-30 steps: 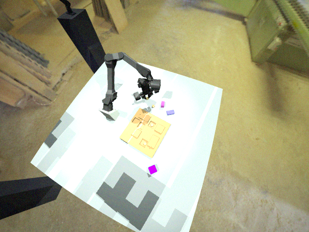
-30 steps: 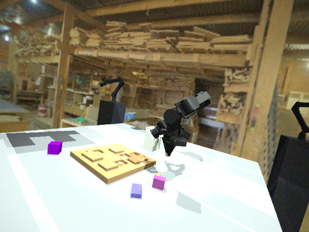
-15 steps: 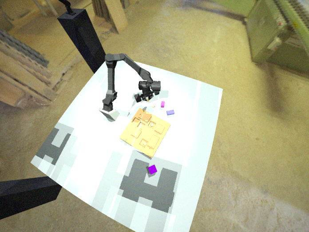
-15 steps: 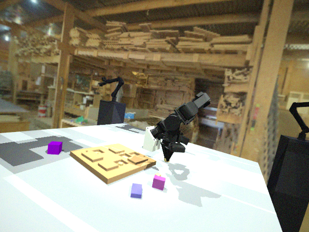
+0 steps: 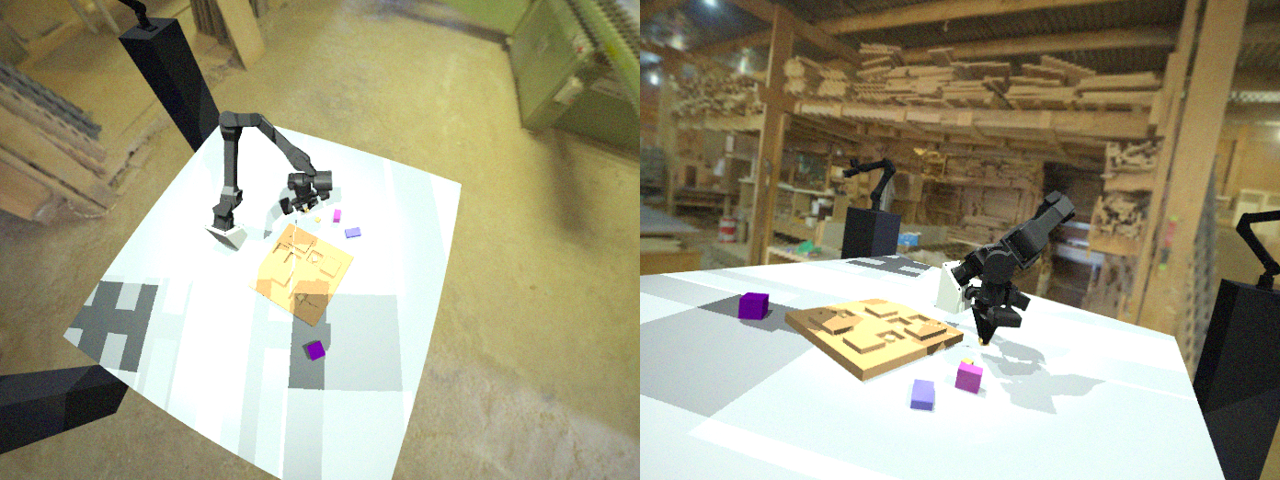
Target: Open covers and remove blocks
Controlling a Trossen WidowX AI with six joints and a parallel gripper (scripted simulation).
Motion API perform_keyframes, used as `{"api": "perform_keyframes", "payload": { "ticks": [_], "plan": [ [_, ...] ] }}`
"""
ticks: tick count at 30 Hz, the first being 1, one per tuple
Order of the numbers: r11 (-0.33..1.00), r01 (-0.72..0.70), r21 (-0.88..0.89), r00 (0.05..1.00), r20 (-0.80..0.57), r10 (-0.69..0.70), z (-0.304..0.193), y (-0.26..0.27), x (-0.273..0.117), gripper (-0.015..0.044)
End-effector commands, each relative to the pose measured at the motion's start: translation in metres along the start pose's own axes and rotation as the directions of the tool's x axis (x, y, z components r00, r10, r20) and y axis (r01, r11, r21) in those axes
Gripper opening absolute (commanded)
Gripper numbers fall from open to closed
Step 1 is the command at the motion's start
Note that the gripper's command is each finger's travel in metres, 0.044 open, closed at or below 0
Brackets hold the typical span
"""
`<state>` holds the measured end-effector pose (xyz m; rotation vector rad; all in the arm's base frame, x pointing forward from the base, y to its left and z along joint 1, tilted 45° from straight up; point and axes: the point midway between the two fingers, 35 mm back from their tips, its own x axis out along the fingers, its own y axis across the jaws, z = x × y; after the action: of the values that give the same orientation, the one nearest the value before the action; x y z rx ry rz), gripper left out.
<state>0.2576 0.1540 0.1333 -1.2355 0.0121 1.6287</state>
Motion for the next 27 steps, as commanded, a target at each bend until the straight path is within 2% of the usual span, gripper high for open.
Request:
{"api": "perform_keyframes", "payload": {
  "ticks": [1, 25, 27],
  "plan": [
    [1.0, -0.009, 0.011, 1.0, 0.003, 0.009, 0.0, 0.004, 0.01, 0.008],
    [1.0, -0.002, 0.013, 1.0, 0.009, 0.002, 0.005, 0.006, 0.036, 0.008],
    [1.0, 0.005, 0.004, 1.0, 0.01, -0.005, 0.006, 0.003, 0.033, 0.0133]
  ]
}}
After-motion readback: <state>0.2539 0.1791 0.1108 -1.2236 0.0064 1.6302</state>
